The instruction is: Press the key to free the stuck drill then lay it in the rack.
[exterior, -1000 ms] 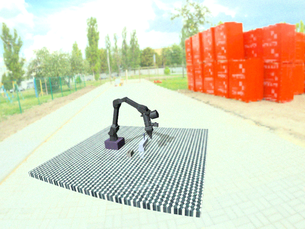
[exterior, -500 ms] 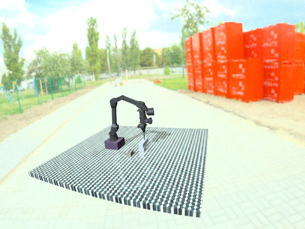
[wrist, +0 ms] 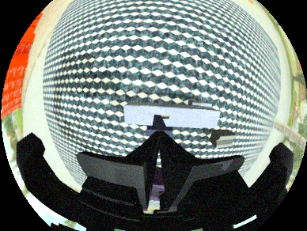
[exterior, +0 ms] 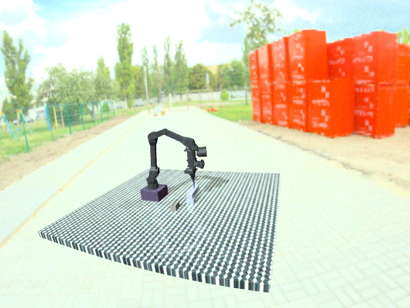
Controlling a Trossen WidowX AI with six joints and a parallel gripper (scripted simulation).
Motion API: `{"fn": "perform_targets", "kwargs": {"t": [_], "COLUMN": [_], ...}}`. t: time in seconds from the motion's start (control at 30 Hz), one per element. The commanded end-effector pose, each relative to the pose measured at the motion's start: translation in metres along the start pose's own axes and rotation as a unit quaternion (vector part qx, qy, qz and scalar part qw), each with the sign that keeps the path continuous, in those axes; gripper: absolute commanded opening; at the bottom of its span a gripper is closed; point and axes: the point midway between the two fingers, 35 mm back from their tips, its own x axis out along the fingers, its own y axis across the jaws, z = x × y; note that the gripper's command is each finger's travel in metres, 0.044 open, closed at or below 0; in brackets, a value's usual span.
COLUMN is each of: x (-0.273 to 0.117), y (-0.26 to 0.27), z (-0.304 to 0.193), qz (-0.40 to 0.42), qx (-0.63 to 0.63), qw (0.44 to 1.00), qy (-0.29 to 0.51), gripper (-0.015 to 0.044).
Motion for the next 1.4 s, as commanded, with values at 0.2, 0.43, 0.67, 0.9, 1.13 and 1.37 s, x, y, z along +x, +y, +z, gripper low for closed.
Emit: {"fn": "perform_targets", "kwargs": {"t": [0.2,0.43,0.67,0.9,1.13,1.37], "x": [0.006,0.009,0.011,0.013,0.016,0.018], "y": [0.0,-0.001,-0.001,-0.001,-0.001,-0.001], "z": [0.002,0.003,0.001,-0.001,-0.003,-0.004], "qz": [0.002,0.002,0.002,0.002,0.002,0.002], "qx": [0.003,0.003,0.003,0.003,0.003,0.003], "qw": [1.0,1.0,1.0,1.0,1.0,1.0], "qy": [0.0,0.0,0.0,0.0,0.001,0.001], "gripper": [0.0,0.0,0.0,0.0,0.0,0.0]}}
